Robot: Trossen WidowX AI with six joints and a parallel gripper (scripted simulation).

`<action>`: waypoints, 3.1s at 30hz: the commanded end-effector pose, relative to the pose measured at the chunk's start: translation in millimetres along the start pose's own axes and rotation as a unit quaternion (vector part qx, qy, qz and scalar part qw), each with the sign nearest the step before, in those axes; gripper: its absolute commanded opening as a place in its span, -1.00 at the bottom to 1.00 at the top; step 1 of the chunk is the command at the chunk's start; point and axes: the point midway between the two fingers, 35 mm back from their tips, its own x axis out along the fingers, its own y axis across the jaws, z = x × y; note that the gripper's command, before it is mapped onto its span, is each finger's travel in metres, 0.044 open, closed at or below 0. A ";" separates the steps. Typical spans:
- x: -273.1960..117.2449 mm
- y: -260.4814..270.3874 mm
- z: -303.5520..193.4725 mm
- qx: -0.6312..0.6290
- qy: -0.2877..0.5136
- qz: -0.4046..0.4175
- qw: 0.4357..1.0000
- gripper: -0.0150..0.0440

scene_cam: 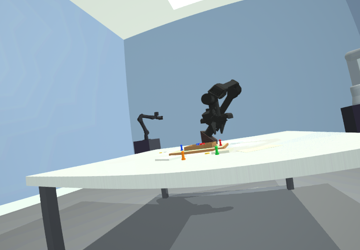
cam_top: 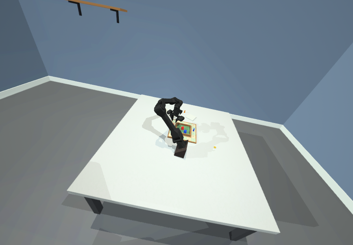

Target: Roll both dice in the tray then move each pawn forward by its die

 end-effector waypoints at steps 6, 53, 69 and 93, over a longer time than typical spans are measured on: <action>14.5 3.6 0.3 -0.008 -0.001 0.004 1.000 0.19; 34.8 4.2 4.0 -0.008 -0.003 0.002 1.000 -0.49; -62.2 1.7 -1.9 -0.007 -0.002 0.000 1.000 -0.49; -31.1 -16.6 -43.5 -0.007 0.000 0.001 1.000 -0.49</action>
